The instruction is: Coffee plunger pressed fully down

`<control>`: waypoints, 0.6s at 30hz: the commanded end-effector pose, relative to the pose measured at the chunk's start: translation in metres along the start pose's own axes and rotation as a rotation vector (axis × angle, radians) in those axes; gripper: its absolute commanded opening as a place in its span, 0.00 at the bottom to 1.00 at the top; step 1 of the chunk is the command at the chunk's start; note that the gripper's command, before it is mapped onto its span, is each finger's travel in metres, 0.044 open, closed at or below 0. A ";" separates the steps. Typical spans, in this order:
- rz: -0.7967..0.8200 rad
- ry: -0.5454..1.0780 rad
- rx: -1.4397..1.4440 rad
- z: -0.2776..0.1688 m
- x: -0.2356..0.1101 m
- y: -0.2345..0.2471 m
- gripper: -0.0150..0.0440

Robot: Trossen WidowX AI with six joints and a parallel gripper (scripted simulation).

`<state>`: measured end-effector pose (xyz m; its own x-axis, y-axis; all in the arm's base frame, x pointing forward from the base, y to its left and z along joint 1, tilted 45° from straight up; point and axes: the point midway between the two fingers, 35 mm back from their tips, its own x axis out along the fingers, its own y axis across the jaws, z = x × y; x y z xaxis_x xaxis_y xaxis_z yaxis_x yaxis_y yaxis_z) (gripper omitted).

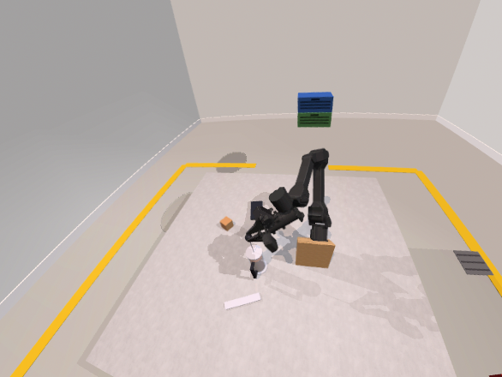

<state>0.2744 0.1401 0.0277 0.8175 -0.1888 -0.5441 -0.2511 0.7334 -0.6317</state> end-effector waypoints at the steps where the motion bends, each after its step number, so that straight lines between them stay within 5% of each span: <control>1: 0.003 0.067 -0.039 -0.029 0.009 0.001 0.45; 18: 0.001 0.065 -0.040 -0.052 0.026 0.000 0.45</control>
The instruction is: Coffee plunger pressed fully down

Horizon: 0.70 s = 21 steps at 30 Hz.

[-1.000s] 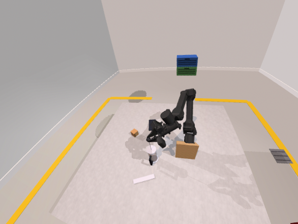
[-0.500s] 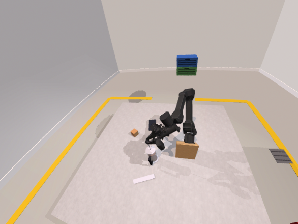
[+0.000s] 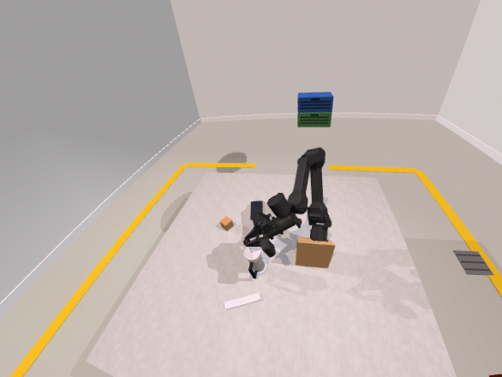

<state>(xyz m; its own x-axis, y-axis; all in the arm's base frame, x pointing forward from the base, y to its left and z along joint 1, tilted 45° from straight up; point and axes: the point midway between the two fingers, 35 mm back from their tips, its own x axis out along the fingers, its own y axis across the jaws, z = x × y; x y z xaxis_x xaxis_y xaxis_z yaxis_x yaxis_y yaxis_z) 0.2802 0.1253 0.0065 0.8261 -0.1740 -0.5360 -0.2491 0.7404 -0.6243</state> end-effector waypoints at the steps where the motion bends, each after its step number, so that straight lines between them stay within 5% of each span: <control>1: -0.002 0.083 -0.050 -0.035 0.007 -0.001 0.45; 21: -0.007 0.079 -0.052 -0.042 0.030 -0.002 0.45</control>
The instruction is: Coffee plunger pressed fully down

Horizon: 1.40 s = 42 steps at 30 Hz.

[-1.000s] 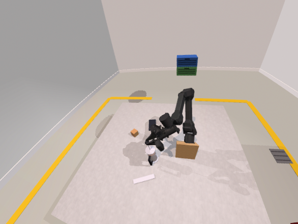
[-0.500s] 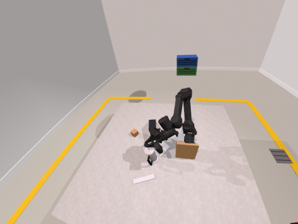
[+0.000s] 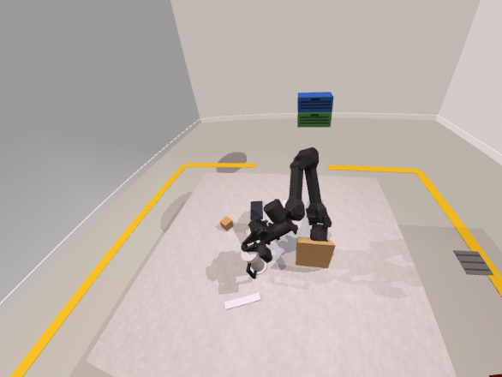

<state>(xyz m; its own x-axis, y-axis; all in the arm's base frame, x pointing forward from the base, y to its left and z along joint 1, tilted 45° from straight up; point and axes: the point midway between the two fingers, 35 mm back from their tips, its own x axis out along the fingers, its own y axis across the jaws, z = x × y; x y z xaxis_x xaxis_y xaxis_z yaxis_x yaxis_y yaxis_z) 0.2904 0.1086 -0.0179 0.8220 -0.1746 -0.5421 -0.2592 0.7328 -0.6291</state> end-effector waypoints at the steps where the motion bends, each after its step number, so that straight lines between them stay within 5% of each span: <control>1: -0.011 0.073 -0.039 -0.022 0.006 -0.002 0.45; 42: -0.012 0.072 -0.038 -0.016 0.013 0.002 0.45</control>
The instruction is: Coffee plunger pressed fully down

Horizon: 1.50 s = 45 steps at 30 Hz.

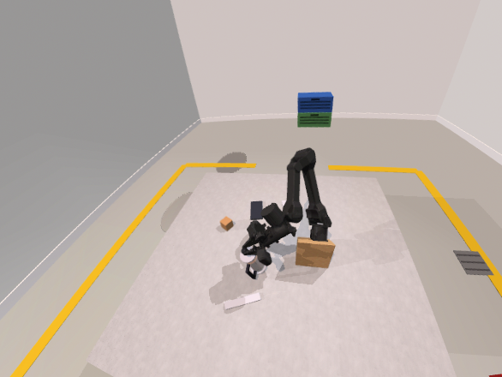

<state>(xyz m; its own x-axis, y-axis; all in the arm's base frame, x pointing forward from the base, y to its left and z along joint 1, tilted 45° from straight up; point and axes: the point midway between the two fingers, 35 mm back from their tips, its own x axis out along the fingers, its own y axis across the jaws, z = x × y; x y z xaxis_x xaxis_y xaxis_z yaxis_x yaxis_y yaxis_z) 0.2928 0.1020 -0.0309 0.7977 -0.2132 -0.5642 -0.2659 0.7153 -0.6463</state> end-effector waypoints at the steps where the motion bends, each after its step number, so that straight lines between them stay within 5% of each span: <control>1: -0.004 0.022 -0.014 -0.006 0.003 0.000 0.45; 29: -0.002 0.007 -0.004 0.000 0.003 0.001 0.45; 41: -0.002 0.007 -0.004 0.000 0.003 0.001 0.99; 45: -0.003 -0.001 0.001 0.002 0.001 0.001 1.00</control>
<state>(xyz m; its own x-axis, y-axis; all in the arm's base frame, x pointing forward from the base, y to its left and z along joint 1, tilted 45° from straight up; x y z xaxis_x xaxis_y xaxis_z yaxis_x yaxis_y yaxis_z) 0.2946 0.1014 -0.0328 0.7948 -0.2221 -0.5647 -0.2660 0.7089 -0.6532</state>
